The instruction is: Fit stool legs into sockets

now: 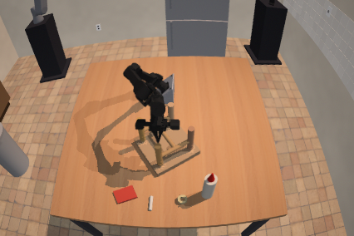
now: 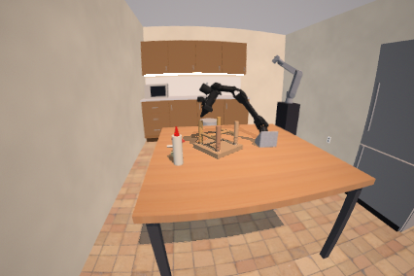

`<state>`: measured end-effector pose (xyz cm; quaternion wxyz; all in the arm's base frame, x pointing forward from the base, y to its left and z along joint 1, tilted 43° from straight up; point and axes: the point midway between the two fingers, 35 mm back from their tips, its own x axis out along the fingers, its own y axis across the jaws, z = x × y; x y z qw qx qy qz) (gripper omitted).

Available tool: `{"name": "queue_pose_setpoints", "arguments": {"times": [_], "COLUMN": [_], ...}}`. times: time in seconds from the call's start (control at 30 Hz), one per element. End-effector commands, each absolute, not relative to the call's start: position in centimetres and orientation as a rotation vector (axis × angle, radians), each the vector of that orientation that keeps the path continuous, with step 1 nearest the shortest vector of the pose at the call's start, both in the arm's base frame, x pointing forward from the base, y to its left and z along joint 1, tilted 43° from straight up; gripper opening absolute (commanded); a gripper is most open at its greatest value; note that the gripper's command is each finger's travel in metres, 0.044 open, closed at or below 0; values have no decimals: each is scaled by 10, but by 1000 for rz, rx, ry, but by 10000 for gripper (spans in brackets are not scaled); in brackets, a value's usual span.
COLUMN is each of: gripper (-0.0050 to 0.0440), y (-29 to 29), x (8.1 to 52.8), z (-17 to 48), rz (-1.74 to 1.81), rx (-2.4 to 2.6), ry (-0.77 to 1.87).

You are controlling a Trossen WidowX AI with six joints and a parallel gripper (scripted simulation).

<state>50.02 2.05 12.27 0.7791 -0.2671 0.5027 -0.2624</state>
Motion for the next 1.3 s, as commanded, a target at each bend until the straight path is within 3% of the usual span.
{"name": "queue_pose_setpoints", "arguments": {"times": [0.0,1.27], "gripper": [0,0], "y": [11,-2], "x": [497,496], "z": [118,103], "rz": [-571,-570], "rx": [-574,-574], "ry": [1084,1081]}}
